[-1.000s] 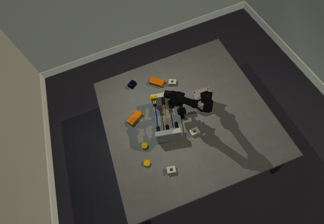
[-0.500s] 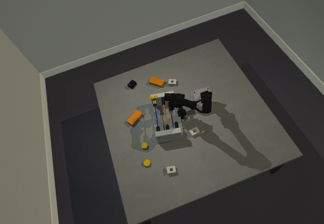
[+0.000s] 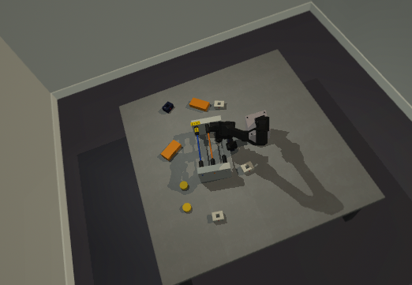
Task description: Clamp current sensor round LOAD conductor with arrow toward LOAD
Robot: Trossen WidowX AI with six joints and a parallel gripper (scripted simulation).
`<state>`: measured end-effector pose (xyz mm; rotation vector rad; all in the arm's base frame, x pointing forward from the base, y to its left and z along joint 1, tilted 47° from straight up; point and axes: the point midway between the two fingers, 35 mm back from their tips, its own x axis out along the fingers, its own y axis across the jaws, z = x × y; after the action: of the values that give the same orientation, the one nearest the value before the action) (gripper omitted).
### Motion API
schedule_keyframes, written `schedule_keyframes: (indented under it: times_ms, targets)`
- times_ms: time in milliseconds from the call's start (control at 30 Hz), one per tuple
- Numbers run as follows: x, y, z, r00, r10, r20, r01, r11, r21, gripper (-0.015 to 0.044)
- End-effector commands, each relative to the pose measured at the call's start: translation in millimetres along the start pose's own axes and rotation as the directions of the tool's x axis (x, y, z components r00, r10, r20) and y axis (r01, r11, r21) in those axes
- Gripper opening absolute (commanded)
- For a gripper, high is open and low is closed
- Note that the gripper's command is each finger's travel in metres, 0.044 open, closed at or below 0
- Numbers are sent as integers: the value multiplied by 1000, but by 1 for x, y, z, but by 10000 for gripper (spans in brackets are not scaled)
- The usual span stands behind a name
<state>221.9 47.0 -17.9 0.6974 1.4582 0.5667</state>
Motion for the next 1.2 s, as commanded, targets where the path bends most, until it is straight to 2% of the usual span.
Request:
schedule_keyframes:
  times_ms: [0,233,567,767,1167]
  targets:
    - [0,0,0,1000,0,0,0,1000,0,414]
    - [0,0,0,1000,0,0,0,1000,0,230]
    - [0,0,0,1000,0,0,0,1000,0,163]
    - [-18,-3,5,1000,-9,3,9,1000,2,6]
    - [-93,-5,6,1000,-14,1,14,1000,8,0]
